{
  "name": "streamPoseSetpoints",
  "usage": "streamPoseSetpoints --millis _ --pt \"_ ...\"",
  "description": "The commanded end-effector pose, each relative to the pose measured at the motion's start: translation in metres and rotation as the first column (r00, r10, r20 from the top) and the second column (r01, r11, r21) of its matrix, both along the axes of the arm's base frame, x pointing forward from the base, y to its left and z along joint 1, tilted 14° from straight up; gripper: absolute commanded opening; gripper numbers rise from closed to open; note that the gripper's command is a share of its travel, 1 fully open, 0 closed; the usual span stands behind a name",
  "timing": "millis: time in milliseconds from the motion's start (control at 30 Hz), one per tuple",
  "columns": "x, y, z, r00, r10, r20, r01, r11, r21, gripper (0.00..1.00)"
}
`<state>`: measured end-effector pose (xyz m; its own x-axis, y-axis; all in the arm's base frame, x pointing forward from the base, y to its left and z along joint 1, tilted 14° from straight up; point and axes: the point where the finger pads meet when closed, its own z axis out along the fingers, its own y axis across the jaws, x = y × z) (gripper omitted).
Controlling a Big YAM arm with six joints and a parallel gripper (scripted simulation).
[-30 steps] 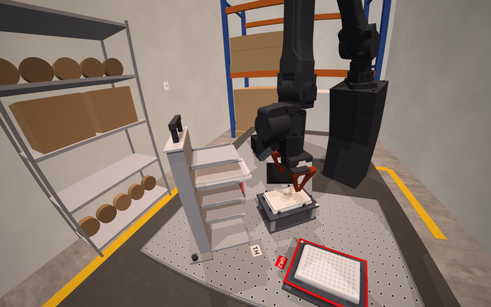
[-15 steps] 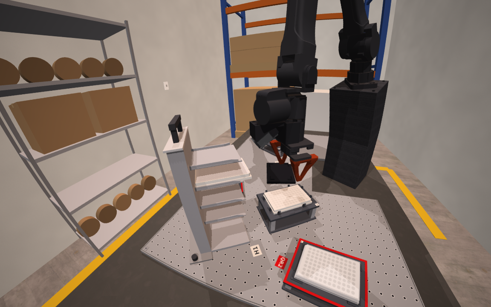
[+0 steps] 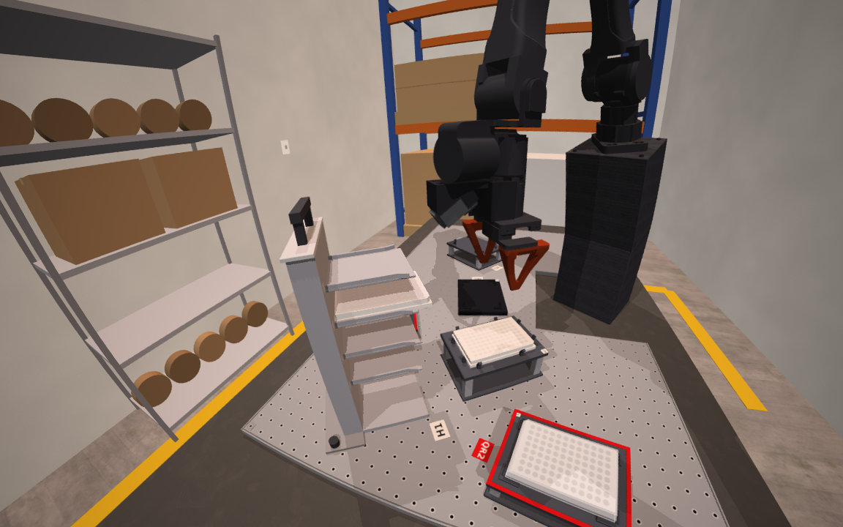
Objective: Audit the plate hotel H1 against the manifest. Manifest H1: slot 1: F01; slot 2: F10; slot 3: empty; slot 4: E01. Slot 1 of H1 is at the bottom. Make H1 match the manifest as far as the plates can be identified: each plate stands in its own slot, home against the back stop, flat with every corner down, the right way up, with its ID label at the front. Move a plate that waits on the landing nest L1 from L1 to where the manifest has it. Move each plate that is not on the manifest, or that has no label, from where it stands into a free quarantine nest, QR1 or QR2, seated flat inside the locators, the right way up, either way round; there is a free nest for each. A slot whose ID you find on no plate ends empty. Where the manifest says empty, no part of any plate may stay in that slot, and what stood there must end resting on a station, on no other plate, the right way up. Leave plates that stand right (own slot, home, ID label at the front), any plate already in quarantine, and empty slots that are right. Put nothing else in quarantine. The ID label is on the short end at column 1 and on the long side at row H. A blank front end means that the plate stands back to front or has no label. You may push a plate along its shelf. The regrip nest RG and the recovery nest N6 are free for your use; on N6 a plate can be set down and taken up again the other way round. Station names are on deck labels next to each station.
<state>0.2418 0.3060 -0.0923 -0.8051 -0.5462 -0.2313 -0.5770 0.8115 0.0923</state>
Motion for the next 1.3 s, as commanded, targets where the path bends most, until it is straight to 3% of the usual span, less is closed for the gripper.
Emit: streamPoseSetpoints --millis 0,400,467,500,1067,1233,1267 --pt "0.003 -0.005 0.011 1.0 -0.001 0.006 0.001 1.0 0.004 1.0" --pt "0.0 -0.011 0.043 1.0 -0.001 0.008 0.001 1.0 0.006 1.0" --pt "0.0 -0.011 0.043 1.0 -0.001 0.008 0.001 1.0 0.006 1.0" --pt "-0.002 -0.017 0.03 1.0 0.0 -0.012 0.0 1.0 -0.014 1.0" --pt "0.037 -0.048 0.039 1.0 -0.001 0.022 0.001 1.0 0.018 1.0" --pt "0.039 -0.069 0.031 1.0 -0.001 0.005 0.001 1.0 0.002 1.0" --pt "0.045 -0.069 0.038 0.999 -0.004 0.041 0.003 1.0 0.026 1.0"
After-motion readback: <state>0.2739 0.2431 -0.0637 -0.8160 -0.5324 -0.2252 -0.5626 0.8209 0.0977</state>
